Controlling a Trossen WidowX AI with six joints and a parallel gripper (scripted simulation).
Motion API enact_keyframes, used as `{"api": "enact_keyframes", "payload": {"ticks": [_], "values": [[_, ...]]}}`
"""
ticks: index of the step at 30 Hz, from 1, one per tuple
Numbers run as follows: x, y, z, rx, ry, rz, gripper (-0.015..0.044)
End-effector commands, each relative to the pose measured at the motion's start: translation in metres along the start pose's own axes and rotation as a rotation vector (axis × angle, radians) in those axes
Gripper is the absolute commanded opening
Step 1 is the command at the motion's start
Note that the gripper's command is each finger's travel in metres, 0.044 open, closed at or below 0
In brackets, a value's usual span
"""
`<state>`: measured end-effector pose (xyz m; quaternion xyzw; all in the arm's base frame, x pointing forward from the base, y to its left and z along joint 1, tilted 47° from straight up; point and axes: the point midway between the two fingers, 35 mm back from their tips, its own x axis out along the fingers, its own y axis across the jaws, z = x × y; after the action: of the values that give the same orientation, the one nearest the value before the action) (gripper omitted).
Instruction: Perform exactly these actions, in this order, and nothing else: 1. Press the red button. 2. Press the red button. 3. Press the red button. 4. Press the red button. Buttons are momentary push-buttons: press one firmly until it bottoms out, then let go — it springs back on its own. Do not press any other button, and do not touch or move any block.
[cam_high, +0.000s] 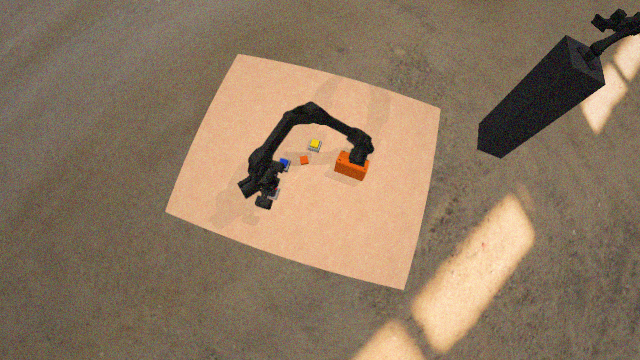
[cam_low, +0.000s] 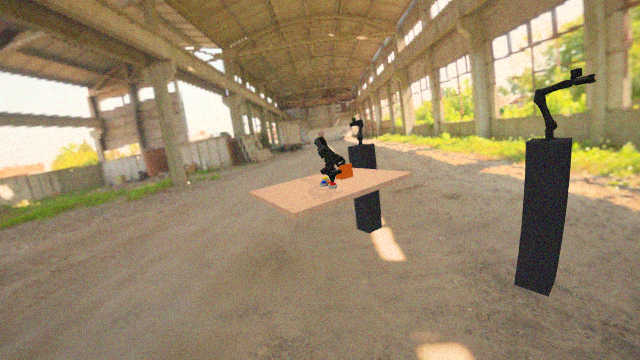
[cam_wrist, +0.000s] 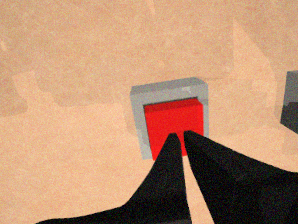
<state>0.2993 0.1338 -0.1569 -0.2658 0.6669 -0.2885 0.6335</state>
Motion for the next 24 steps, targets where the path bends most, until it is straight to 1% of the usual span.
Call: {"api": "enact_keyframes", "payload": {"ticks": [1,6,24], "values": [[-0.023,0.001,0.001,0.005,-0.007,0.008,0.002],[-0.022,0.001,0.001,0.005,-0.007,0.008,0.002],[0.007,0.001,0.001,0.005,-0.007,0.007,0.002]]}}
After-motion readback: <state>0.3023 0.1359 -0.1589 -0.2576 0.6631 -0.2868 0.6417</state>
